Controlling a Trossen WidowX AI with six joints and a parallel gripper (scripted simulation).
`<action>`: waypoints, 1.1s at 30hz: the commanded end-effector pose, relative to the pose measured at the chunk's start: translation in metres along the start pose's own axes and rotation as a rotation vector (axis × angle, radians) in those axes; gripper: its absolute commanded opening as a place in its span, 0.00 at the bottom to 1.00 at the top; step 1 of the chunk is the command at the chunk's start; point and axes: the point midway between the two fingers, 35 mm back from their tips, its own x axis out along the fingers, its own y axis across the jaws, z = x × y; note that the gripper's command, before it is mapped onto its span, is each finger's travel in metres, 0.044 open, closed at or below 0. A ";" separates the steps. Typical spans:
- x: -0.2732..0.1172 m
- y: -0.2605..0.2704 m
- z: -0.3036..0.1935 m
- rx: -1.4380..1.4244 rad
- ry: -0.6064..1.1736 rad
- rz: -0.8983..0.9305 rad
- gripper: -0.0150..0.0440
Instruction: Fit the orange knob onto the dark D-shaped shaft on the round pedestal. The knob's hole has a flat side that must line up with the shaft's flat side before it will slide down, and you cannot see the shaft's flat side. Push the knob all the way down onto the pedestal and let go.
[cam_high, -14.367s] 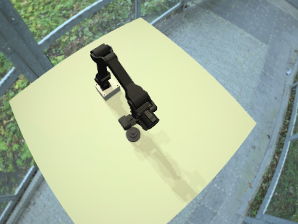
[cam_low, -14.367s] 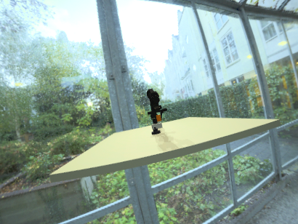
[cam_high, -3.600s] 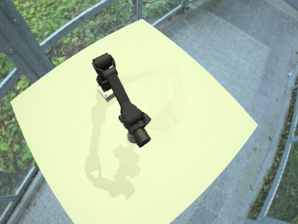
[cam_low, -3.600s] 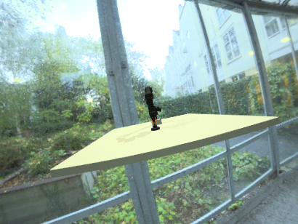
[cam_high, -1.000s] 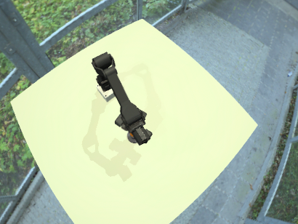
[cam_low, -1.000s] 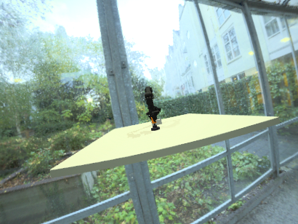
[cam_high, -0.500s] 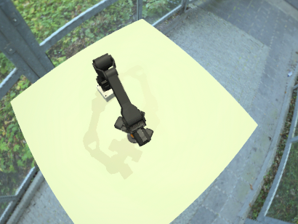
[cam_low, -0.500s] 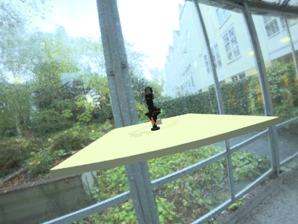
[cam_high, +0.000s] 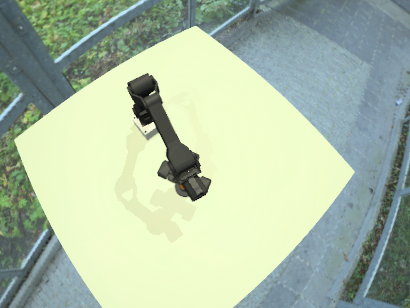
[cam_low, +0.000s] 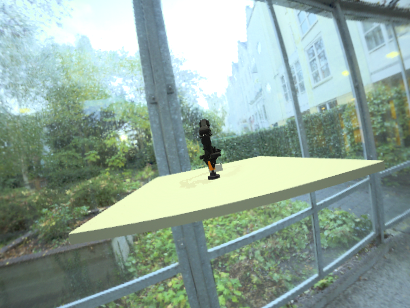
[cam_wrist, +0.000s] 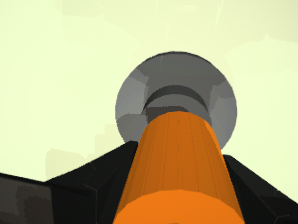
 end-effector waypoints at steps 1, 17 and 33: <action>0.001 0.002 0.001 -0.003 0.000 0.004 0.25; -0.004 0.005 0.003 -0.057 -0.001 0.004 0.25; 0.000 0.000 -0.001 -0.212 -0.001 0.003 0.25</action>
